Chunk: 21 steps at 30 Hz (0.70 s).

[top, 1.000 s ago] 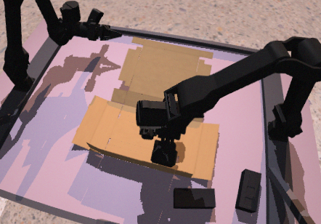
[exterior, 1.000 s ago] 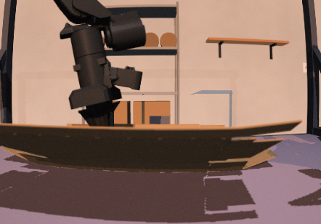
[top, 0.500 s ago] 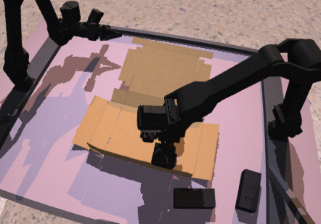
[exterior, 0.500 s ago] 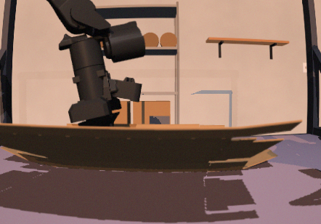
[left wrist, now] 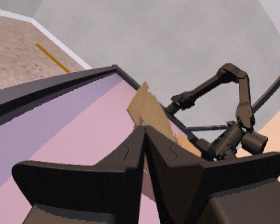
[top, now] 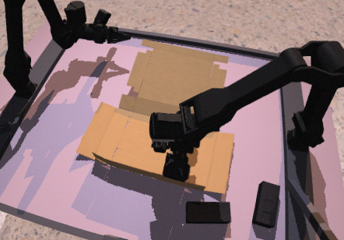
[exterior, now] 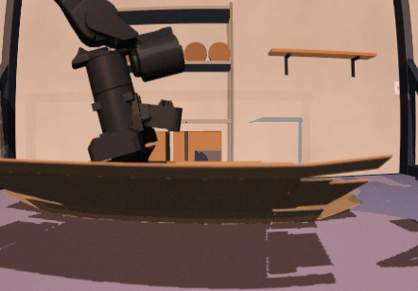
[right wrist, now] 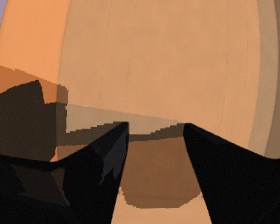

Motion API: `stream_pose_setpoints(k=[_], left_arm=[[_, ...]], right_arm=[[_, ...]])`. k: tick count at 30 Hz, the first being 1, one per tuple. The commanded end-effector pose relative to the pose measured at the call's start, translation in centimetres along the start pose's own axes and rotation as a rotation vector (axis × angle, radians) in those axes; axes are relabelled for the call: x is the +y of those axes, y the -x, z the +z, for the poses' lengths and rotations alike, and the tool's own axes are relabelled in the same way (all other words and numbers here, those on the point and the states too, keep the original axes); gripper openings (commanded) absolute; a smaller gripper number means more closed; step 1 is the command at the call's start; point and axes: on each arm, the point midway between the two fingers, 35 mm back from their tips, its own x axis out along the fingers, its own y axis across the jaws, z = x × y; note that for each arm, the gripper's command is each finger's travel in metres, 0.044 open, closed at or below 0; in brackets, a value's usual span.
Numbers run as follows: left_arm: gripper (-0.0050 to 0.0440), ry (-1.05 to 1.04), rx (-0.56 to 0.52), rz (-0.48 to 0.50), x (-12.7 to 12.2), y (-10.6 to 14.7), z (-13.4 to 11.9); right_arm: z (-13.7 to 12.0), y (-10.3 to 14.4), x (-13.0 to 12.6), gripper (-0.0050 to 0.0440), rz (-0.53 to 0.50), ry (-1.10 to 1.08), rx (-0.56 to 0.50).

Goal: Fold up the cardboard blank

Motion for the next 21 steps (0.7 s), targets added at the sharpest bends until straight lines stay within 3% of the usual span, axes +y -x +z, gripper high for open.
stream_pose_setpoints(k=[1,21], left_arm=[[0.0,-0.015,-0.012,-0.005,-0.3,-0.1,0.6],[0.0,-0.015,-0.012,-0.005,-0.3,-0.1,0.6]], right_arm=[[-3.2,-2.3,-0.7,0.0199,-0.015,0.002,0.07],[-4.3,-2.8,-1.0,0.0199,-0.007,0.002,0.048]])
